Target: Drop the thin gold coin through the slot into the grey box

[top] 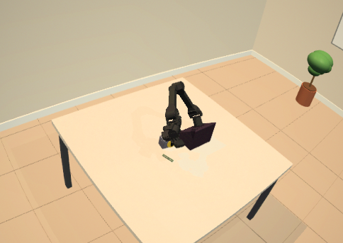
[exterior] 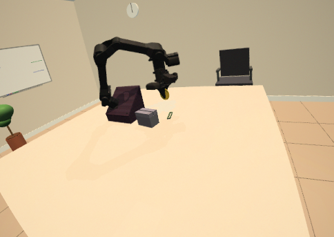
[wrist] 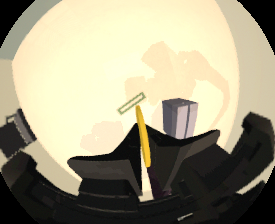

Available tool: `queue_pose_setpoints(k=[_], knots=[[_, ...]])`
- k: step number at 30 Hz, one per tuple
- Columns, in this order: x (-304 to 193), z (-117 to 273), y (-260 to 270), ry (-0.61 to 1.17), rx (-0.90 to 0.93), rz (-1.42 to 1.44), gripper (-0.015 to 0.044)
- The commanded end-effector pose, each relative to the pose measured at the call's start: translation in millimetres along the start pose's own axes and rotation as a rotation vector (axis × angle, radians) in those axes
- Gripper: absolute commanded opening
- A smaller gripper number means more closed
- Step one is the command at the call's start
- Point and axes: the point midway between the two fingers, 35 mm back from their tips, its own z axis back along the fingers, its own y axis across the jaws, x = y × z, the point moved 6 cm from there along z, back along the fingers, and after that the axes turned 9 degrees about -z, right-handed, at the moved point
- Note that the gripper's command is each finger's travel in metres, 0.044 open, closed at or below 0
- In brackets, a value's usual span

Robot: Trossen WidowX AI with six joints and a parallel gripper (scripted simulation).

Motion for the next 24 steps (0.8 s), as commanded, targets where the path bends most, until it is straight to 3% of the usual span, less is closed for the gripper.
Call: queue_pose_setpoints(k=[1,24], knots=[[-2.0,-1.1,-0.4,0.007,0.000,0.039,0.0000],[-5.8,2.4,-50.8,0.008,-0.001,0.040,0.0000]])
